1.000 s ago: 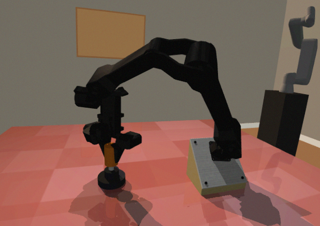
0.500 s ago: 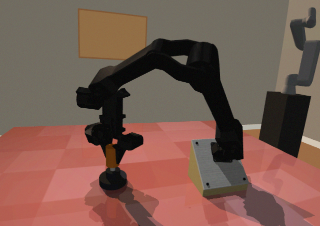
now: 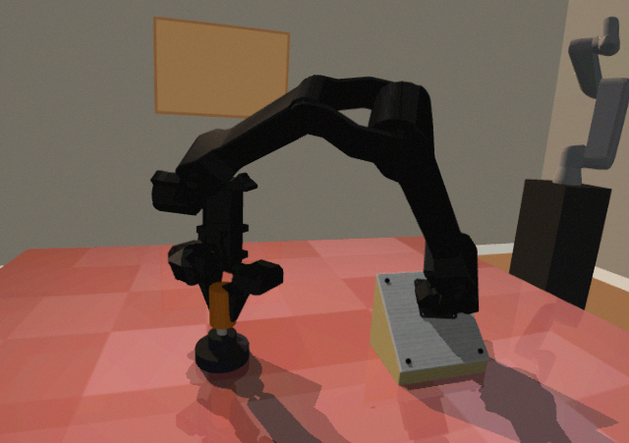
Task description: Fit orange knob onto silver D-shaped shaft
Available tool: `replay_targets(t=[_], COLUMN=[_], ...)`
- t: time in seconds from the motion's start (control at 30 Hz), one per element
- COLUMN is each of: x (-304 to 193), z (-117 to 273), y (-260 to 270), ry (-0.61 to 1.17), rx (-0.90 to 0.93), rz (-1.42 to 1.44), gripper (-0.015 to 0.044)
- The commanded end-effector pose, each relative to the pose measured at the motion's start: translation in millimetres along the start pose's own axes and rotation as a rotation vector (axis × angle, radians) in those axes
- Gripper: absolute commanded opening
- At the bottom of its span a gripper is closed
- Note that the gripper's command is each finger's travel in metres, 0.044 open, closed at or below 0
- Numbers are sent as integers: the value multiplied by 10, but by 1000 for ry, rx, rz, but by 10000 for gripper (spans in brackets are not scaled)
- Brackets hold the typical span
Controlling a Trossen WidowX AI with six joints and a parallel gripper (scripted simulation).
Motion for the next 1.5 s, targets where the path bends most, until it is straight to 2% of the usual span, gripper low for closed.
replay_targets(t=[0.0, 0.13, 0.33, 1.47], x=[1, 0, 16, -6], z=[32, 41, 26, 27], y=[-5, 0, -23, 18], ry=[0, 0, -1, -1], rx=[2, 2, 2, 2], rz=[2, 29, 212, 212], gripper=[0, 0, 0, 0])
Point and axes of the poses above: the point midway between the two fingers, 35 mm back from their tips, its own z axis back along the fingers, its own y axis across the jaws, x = y × z, the point moved 7 cm from there along z, back along the fingers, and after that the axes turned 1 degree about z, right-handed, at the moved point
